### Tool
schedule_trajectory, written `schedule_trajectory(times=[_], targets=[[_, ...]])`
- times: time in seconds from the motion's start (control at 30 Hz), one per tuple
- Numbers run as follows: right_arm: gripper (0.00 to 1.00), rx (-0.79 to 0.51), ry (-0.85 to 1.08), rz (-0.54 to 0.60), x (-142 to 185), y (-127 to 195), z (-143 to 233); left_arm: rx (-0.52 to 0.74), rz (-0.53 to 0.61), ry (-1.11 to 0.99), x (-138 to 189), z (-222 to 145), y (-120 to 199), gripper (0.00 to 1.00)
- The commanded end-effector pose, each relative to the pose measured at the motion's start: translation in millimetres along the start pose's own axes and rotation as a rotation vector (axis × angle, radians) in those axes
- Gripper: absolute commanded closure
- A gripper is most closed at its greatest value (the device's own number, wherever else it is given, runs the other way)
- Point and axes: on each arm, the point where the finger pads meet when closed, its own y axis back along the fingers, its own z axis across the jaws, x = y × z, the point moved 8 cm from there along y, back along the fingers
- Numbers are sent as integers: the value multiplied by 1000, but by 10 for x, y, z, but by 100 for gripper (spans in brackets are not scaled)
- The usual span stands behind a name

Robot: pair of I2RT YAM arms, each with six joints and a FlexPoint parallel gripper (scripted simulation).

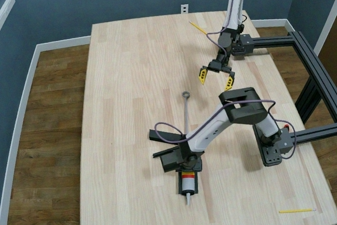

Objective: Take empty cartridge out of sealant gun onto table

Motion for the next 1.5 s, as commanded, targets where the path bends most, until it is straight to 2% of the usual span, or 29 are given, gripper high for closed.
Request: schedule_trajectory(times=[0.0, 0.07, 0.27, 0.57, 0.63, 0.87, 1.47], targets=[[0, 5, -1, -96, -266, -49, -20, -51, 2, -4, 8, 84, 186, 63], [0, 18, -6, -82, -192, -34, -36, -45, -3, 6, -28, 71, 175, 63], [0, 30, -16, -127, -284, 70, -61, -24, -16, 29, -201, 19, 170, 63], [0, 38, -21, -114, -219, 134, -76, -26, -21, 22, -378, 24, 210, 63], [0, 42, -22, -113, -222, 149, -82, -22, -26, 32, -513, 16, 240, 63], [0, 54, -27, -114, -211, 207, -101, -31, -20, 10, -690, 41, 295, 63], [0, 49, -26, -130, -218, 333, -116, -44, -18, 3, -705, 73, 356, 63]])
